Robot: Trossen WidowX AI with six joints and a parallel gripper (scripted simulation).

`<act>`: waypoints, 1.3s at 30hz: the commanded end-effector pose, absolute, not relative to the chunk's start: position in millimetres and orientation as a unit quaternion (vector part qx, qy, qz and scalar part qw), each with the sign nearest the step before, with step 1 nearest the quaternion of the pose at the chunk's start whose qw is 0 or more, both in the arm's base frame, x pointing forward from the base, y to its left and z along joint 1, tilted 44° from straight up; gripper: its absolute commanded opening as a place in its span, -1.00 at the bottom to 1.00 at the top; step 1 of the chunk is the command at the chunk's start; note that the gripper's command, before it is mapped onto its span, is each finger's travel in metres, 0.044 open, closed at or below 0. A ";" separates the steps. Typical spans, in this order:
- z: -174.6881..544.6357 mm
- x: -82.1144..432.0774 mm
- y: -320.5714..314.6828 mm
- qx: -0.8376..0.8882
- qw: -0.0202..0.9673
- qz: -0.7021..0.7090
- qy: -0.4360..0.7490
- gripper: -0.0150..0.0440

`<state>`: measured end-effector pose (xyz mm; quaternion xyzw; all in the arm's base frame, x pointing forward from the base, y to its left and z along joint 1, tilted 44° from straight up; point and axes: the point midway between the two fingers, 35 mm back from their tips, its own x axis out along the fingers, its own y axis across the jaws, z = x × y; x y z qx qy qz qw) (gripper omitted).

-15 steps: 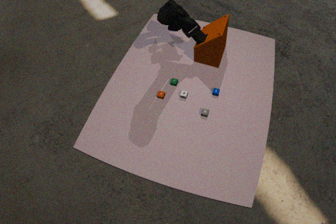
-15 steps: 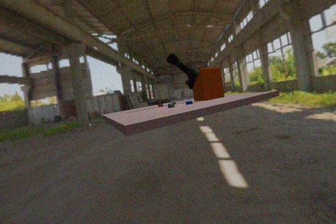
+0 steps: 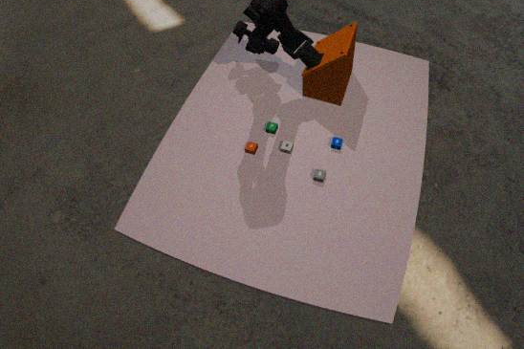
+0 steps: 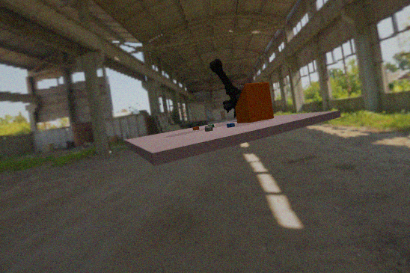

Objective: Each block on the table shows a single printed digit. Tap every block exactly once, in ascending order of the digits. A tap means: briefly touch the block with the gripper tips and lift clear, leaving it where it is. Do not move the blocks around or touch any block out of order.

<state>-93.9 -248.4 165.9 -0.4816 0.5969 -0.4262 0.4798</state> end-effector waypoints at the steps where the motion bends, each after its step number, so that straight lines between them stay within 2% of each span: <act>1: 167.1 -73.3 -264.4 -0.453 0.539 -0.435 0.561 0.86; 13: 167.7 15.5 -298.1 -0.339 0.699 -0.420 0.469 0.86; 22: 146.8 93.4 -290.3 -0.229 0.781 -0.363 0.454 0.86; 31: 121.8 157.7 -258.5 -0.170 0.811 -0.289 0.479 0.86; 39: 92.2 196.4 -212.1 -0.107 0.795 -0.240 0.547 0.86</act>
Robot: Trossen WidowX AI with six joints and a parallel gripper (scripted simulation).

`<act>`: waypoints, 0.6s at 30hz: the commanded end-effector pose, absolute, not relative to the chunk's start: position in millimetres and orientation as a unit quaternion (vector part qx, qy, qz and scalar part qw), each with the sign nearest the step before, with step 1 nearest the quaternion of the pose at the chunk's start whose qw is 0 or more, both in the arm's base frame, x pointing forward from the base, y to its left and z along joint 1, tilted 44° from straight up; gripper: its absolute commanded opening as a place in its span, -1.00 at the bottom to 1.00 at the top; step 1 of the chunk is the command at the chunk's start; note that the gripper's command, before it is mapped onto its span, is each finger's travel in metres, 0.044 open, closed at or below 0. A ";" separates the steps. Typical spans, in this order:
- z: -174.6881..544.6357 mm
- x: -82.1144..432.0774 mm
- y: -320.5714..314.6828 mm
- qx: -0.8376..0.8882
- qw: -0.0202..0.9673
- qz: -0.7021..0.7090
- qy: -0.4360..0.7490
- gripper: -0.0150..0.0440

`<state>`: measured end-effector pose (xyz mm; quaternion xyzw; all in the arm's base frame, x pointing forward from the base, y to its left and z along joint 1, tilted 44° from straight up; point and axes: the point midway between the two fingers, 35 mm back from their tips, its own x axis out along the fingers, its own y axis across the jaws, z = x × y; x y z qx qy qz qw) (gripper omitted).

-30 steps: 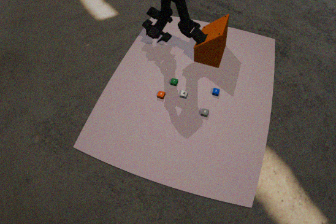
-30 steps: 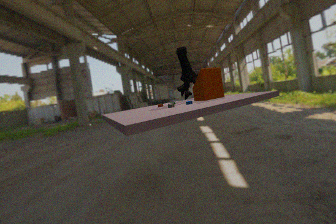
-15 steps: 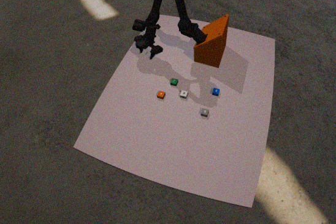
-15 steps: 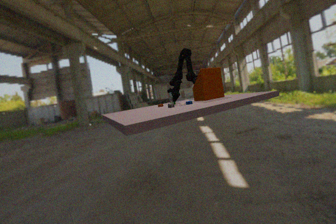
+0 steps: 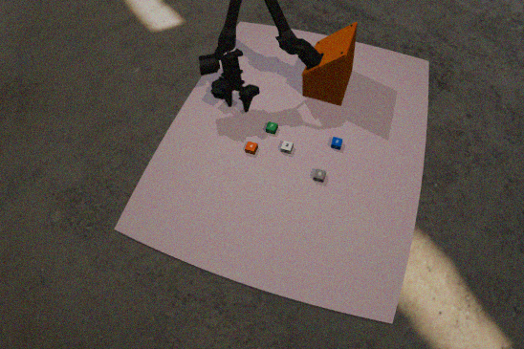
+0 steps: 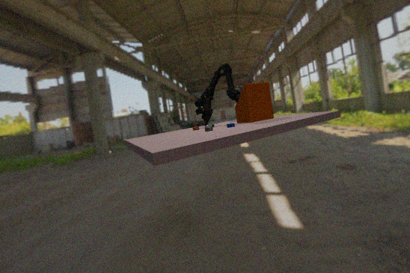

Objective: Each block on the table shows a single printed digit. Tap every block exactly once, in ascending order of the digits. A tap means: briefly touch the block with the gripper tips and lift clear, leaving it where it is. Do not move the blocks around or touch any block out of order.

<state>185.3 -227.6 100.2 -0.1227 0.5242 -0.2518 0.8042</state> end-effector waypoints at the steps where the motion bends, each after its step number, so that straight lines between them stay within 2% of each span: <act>1: 89.3 200.0 -205.7 -0.103 0.790 -0.236 0.556 0.86; 18: 70.1 232.2 -101.1 -0.166 0.690 -0.228 0.667 0.86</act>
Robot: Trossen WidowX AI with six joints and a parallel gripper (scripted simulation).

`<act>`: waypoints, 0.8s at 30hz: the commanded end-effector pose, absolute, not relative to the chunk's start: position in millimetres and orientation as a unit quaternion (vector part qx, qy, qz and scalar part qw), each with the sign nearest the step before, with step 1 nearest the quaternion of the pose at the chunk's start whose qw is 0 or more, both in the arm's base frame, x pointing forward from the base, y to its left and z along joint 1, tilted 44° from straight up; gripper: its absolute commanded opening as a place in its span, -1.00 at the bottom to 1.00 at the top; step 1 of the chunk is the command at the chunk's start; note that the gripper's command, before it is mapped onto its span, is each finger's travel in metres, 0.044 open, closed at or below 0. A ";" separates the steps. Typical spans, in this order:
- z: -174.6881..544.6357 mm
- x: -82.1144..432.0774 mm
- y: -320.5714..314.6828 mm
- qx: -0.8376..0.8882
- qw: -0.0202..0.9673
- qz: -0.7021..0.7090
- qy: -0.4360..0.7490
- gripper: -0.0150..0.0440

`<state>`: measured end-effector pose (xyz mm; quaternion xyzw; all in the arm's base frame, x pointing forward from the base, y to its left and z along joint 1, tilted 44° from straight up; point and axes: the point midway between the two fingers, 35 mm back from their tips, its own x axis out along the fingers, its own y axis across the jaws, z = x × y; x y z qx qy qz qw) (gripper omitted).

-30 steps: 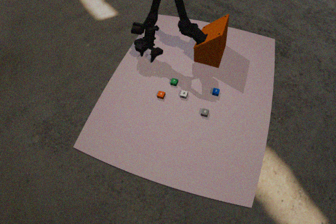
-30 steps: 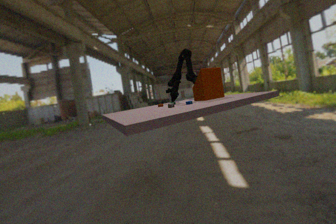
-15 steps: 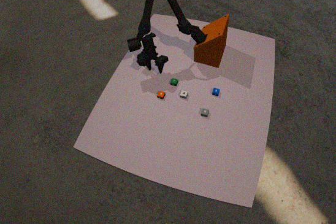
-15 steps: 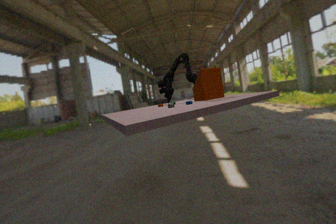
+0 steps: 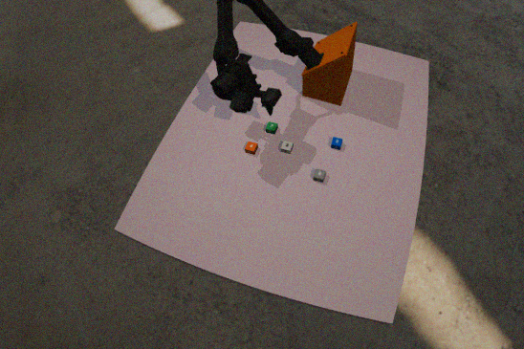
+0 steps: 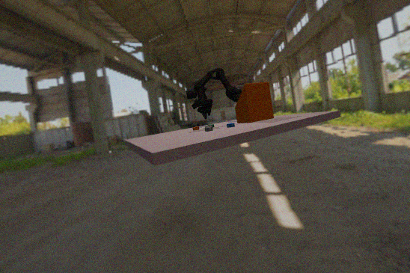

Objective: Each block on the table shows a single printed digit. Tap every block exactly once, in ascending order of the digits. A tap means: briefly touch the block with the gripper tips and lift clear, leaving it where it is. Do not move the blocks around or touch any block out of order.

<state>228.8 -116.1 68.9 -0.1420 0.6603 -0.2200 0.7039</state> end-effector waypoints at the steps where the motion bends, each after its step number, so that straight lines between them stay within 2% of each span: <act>1: 70.7 233.2 -95.4 -0.176 0.685 -0.231 0.669 0.86; 10: 80.7 240.6 -51.3 -0.272 0.658 -0.254 0.655 0.86; 24: 81.3 241.0 -49.4 -0.277 0.657 -0.255 0.653 0.86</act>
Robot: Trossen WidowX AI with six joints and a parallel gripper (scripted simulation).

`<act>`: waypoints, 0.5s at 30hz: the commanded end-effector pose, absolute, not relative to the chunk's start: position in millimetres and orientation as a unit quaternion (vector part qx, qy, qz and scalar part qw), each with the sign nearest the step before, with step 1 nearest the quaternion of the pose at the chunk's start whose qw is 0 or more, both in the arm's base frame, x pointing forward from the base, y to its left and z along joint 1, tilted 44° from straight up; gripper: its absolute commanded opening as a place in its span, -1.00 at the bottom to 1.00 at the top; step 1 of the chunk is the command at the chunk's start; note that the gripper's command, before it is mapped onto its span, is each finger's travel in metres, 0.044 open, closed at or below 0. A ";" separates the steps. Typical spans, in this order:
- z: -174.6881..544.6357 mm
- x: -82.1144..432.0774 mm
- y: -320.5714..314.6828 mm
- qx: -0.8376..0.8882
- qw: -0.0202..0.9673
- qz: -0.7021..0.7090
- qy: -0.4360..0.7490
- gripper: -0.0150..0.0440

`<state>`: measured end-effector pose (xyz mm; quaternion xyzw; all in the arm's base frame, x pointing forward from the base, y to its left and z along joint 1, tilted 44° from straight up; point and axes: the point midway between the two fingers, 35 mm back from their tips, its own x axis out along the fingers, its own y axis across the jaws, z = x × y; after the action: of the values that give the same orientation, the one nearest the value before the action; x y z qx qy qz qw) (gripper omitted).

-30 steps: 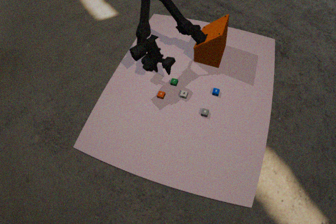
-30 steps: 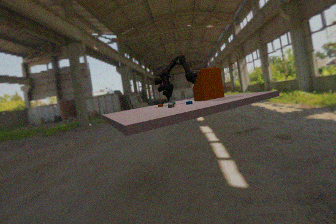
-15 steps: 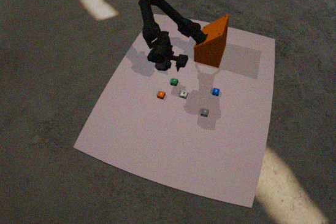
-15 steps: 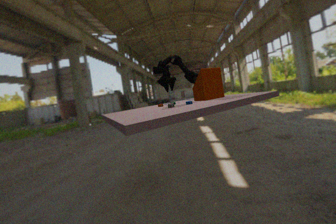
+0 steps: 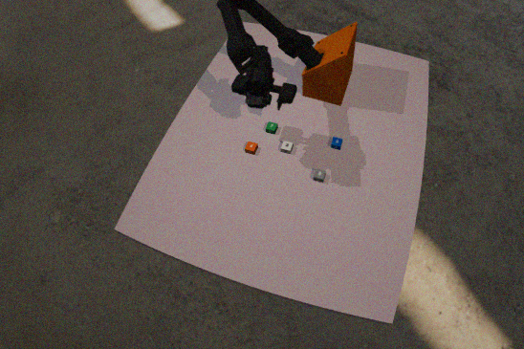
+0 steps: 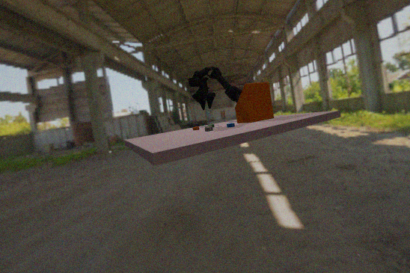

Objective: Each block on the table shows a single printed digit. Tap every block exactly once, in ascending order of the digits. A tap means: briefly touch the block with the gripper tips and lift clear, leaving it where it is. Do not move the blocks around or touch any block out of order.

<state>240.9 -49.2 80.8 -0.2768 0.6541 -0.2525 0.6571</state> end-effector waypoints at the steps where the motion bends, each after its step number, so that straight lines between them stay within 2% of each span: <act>1: 81.3 241.0 -49.4 -0.277 0.657 -0.255 0.653 0.86; 8: 77.1 245.7 -44.3 -0.276 0.658 -0.255 0.653 0.86; 15: 28.4 279.9 6.7 -0.275 0.659 -0.254 0.652 0.86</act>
<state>272.3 -11.4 46.9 -0.2743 0.6511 -0.2550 0.6601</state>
